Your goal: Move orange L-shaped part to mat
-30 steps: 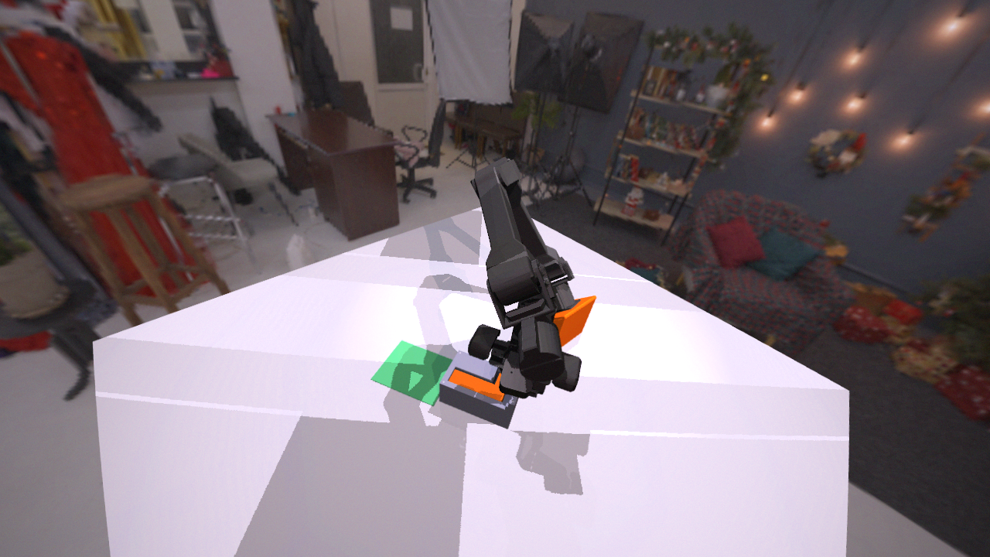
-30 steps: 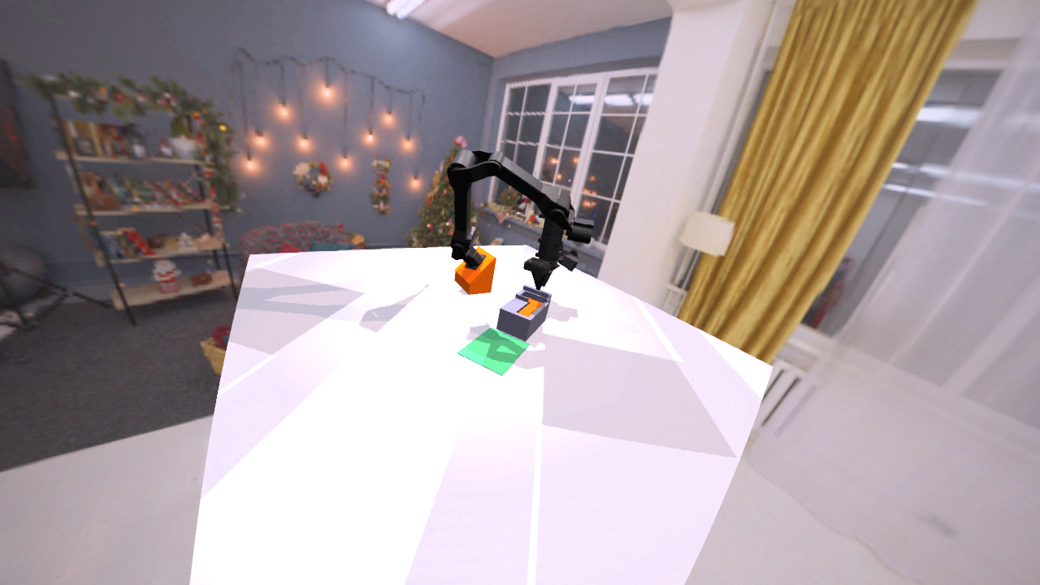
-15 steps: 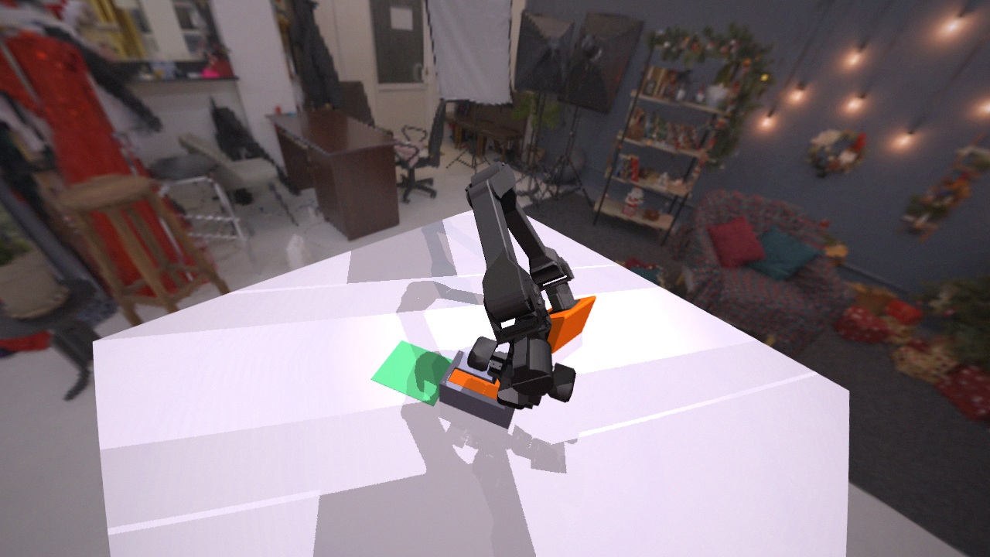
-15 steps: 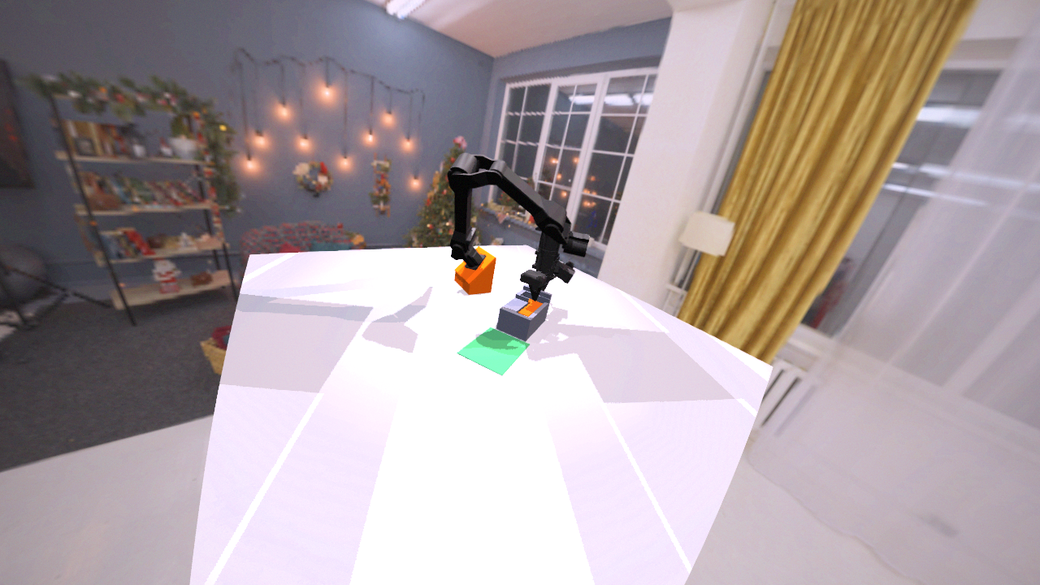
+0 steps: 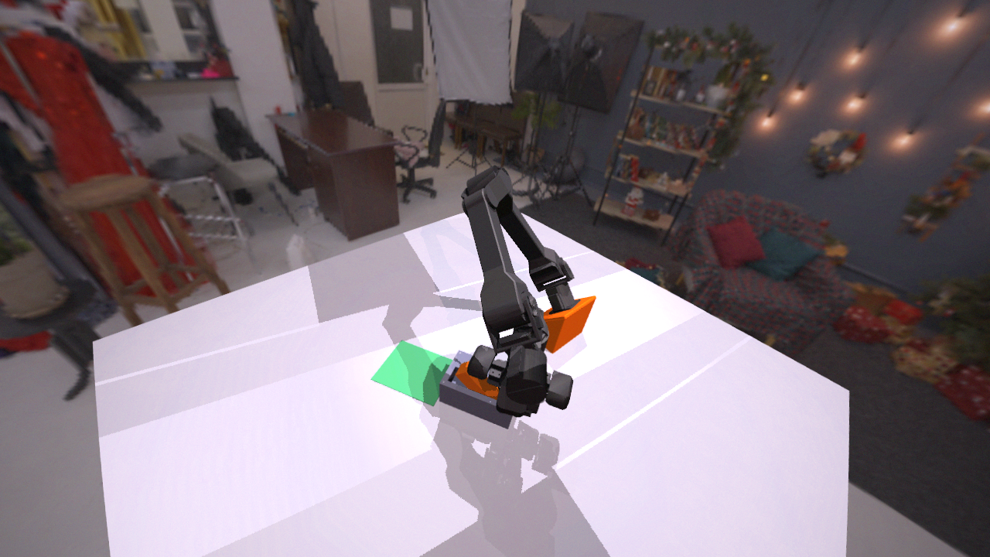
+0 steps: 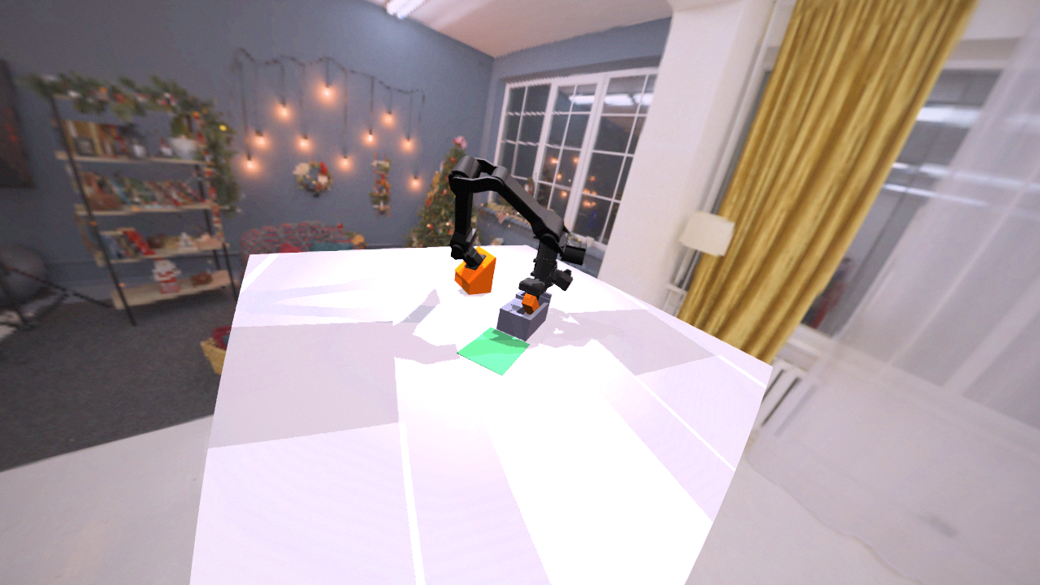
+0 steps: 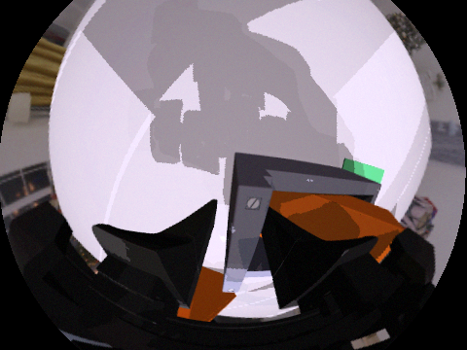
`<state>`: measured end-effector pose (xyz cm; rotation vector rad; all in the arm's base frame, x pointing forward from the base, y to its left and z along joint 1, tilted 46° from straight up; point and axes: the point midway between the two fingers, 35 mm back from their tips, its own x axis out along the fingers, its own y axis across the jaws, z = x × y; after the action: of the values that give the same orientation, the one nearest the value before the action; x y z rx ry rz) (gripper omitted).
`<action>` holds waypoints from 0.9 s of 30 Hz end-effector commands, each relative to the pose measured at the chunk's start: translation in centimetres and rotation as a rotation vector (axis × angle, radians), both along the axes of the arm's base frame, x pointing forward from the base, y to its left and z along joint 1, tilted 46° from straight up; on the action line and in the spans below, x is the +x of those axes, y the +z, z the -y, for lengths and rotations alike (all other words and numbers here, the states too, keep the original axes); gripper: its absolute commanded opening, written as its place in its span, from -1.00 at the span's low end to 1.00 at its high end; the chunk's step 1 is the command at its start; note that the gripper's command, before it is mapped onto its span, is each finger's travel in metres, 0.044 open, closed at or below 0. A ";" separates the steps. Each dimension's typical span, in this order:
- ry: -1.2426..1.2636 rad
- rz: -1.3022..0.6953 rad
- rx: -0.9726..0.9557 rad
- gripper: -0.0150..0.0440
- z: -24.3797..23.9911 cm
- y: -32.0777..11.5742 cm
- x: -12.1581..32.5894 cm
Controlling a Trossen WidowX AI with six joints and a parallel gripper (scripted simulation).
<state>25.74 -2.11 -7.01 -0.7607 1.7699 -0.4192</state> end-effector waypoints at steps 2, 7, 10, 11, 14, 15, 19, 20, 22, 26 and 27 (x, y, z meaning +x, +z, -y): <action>0.005 -0.002 -0.012 0.12 0.5 -0.1 -0.1; 0.005 -0.002 -0.012 0.12 0.5 -0.1 -0.1; 0.005 -0.002 -0.012 0.12 0.5 -0.1 -0.1; 0.005 -0.002 -0.012 0.12 0.5 -0.1 -0.1; 0.005 -0.002 -0.012 0.12 0.5 -0.1 -0.1; 0.002 -0.002 -0.001 0.12 0.2 -0.2 -0.1; 0.002 -0.002 -0.001 0.12 0.2 -0.2 -0.1; 0.002 -0.002 -0.001 0.12 0.2 -0.2 -0.1; 0.003 -0.002 -0.002 0.12 0.0 -0.2 -0.1; 0.005 -0.002 -0.008 0.12 -1.0 0.0 -0.1; 0.005 -0.002 -0.009 0.12 -1.2 0.0 -0.2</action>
<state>25.49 -1.77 -7.03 -0.7710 1.7740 -0.4259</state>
